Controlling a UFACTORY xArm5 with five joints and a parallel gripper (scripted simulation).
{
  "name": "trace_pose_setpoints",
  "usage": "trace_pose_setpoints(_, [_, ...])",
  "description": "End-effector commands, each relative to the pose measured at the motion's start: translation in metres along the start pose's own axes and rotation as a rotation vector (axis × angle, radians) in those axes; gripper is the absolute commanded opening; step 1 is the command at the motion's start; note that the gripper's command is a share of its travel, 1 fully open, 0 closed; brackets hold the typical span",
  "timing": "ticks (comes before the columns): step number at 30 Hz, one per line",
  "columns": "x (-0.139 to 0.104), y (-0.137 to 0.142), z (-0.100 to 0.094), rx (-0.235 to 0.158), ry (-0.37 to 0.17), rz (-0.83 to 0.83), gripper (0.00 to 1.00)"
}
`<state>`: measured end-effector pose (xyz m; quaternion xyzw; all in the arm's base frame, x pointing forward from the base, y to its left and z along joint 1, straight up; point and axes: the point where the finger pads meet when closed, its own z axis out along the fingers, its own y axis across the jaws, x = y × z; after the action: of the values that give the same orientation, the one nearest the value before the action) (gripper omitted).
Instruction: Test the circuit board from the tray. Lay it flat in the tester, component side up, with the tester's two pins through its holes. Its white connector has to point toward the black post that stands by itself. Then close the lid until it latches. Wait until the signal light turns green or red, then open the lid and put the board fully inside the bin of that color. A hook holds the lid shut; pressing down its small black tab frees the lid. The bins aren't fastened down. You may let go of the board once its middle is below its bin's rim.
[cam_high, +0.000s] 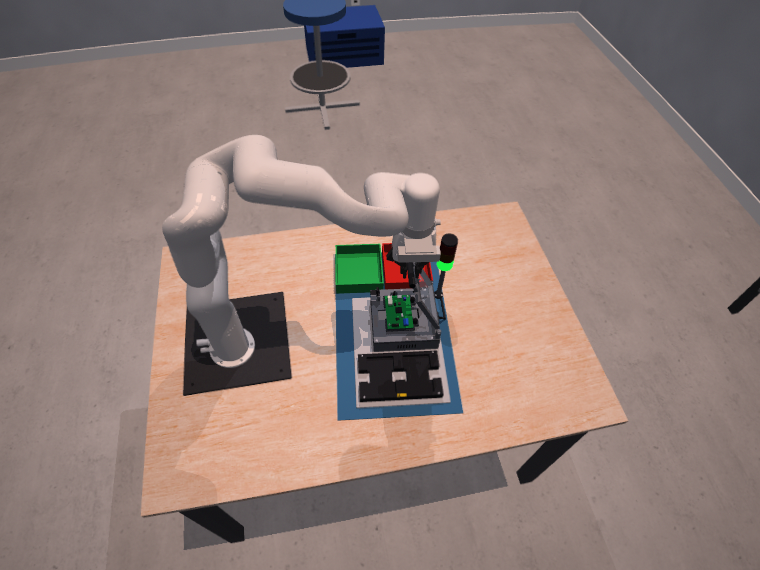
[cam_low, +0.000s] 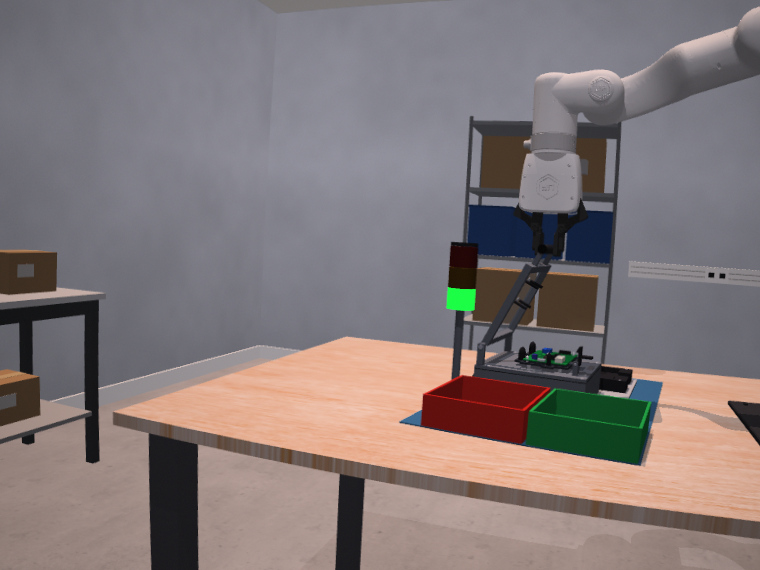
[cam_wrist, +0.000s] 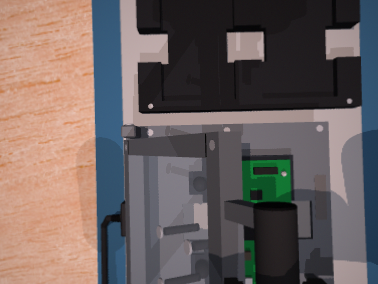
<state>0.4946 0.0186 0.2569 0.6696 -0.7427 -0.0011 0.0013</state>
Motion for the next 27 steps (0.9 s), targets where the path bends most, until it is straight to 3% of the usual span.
trace_pose_setpoints(1, [-0.0001, -0.0008, -0.0018, 0.004, -0.001, 0.0, 0.28])
trace_pose_setpoints(27, [-0.0001, -0.0006, 0.0008, 0.004, -0.001, 0.0, 0.28])
